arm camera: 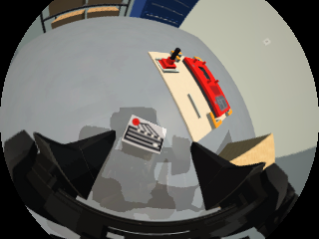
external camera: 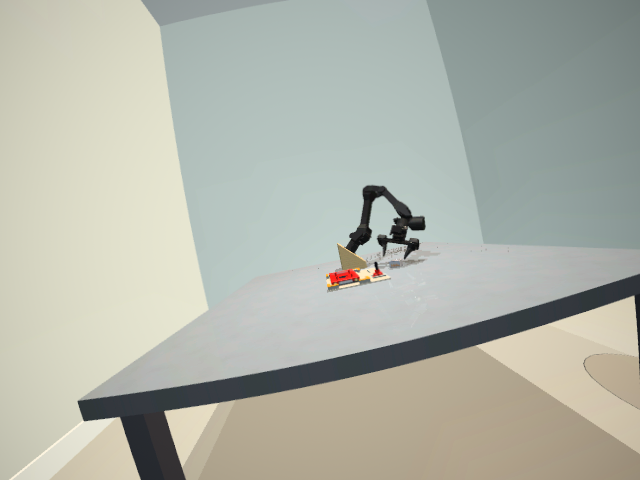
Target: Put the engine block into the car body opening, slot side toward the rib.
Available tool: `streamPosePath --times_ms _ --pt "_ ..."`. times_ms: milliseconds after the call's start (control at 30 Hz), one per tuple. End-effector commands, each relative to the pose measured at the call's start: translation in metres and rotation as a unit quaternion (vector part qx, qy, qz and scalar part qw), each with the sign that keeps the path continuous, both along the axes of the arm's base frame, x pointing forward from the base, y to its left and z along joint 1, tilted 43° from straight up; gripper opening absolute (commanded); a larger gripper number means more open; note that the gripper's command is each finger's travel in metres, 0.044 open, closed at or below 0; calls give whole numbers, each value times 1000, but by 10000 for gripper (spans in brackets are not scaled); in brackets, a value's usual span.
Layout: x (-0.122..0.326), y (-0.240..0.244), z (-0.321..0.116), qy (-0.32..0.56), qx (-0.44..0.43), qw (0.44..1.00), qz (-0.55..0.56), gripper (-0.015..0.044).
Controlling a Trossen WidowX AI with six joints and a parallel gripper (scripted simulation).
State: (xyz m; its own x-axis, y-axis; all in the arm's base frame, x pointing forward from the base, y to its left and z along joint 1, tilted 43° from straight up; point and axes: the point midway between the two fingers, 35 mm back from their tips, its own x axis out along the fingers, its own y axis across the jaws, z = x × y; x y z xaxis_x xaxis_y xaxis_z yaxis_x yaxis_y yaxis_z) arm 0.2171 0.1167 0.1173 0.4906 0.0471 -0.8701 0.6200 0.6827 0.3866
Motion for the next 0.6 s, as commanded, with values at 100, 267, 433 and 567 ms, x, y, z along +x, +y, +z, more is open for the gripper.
streamPosePath --times_ms 100,267,433,567 --pt "5 -6 -2 30 -15 994 106 440" --pt "7 -7 -4 51 -15 982 183 440" --pt "7 -9 -6 62 -13 966 250 440" --pt "6 -11 -7 64 -11 947 315 440"
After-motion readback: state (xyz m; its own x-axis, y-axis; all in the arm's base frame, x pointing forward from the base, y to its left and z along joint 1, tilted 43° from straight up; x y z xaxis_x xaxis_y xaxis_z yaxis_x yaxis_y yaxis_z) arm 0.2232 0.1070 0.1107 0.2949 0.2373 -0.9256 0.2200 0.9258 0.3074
